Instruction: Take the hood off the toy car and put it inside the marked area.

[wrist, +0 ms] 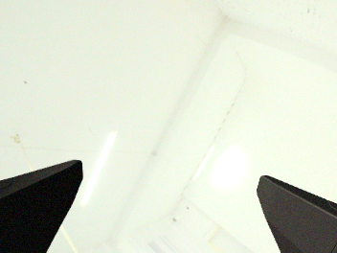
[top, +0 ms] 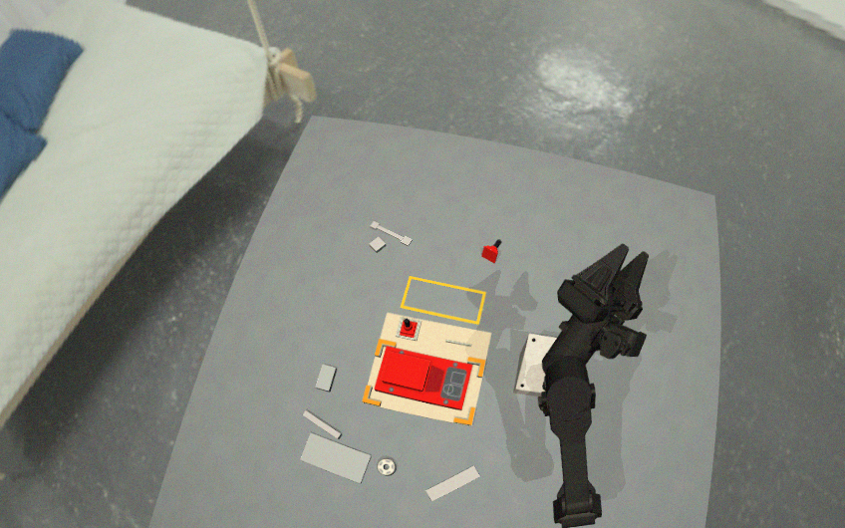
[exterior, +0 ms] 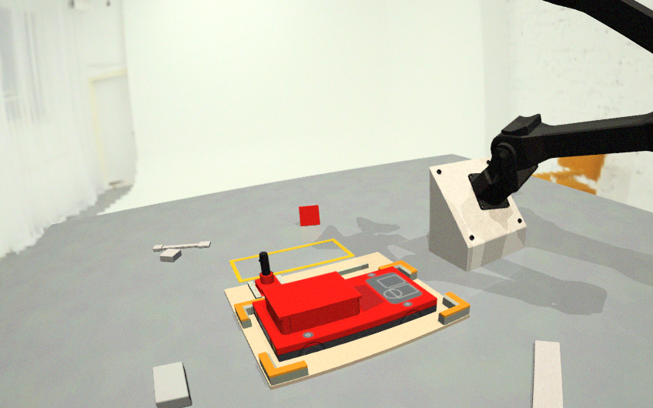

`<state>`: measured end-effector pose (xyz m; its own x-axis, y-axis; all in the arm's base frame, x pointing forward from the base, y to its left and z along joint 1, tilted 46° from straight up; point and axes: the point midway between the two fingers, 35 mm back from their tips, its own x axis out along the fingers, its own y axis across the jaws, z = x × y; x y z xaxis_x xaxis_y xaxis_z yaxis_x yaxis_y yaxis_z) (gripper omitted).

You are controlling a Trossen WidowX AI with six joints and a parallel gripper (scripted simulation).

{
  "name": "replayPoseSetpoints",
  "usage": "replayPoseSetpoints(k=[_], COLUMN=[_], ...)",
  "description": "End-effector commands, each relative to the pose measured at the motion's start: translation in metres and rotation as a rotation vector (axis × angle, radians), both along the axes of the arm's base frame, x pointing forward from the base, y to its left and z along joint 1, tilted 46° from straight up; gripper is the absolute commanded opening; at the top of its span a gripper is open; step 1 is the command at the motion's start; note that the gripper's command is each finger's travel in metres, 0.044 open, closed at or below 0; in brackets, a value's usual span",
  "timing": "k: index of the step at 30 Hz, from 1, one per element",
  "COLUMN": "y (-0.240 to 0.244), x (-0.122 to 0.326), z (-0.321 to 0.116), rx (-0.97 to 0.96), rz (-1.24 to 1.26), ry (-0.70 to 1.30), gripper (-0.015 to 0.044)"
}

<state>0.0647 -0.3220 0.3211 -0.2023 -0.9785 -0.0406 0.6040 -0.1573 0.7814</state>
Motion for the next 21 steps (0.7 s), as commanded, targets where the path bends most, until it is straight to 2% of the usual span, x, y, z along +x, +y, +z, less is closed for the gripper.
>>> replayPoseSetpoints(k=[1,10,21], y=[-0.009,0.006,0.068], x=[0.048,0.138,0.225], z=[-0.020,-0.076,-0.144], rx=[0.127,0.352,0.571], rz=[0.193,0.571,1.081], ry=[0.154,0.422,0.742], gripper=[0.0440,0.0440,0.0440])
